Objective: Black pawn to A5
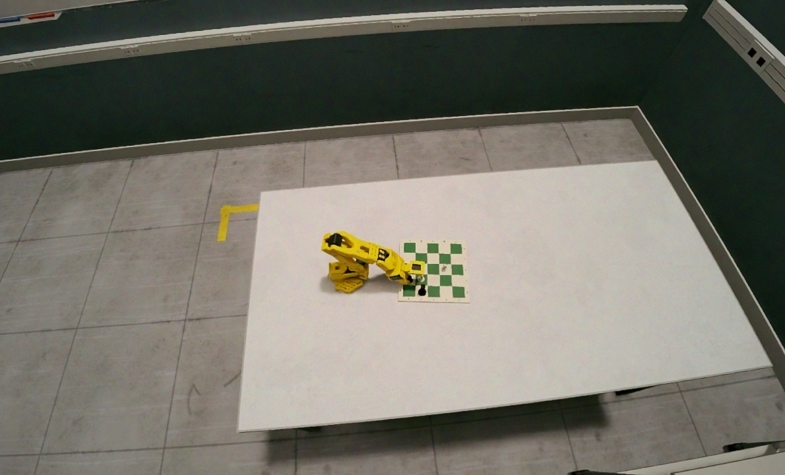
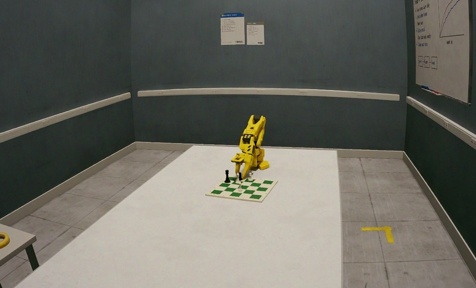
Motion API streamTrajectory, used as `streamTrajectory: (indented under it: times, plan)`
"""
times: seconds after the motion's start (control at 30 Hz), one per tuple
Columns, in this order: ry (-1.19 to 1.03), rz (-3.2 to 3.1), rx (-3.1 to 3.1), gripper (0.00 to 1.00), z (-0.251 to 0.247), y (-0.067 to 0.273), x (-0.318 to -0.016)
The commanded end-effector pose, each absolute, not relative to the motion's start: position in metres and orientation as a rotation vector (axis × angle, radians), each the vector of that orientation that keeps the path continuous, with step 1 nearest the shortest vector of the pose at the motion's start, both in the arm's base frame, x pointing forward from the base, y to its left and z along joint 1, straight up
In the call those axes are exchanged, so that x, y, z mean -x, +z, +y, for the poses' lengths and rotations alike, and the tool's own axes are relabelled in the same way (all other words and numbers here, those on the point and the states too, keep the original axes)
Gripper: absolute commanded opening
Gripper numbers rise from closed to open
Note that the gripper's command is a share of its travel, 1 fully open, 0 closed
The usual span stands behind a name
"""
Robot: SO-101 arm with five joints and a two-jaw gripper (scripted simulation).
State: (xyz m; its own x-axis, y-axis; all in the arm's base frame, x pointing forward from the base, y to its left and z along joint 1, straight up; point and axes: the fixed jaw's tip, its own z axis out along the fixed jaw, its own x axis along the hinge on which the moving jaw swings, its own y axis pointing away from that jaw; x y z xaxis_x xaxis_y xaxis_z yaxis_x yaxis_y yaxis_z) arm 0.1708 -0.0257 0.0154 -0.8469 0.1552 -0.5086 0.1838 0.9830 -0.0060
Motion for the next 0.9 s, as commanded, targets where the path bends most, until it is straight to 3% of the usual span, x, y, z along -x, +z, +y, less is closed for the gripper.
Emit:
streamTrajectory:
  times: [0.0, 0.87]
  plan:
    - [-0.072, 2.589, -0.259, 0.09, -0.027, 0.0179, -0.1719]
    - [-0.077, 2.589, -0.259, 0.09, -0.0287, 0.0218, -0.1744]
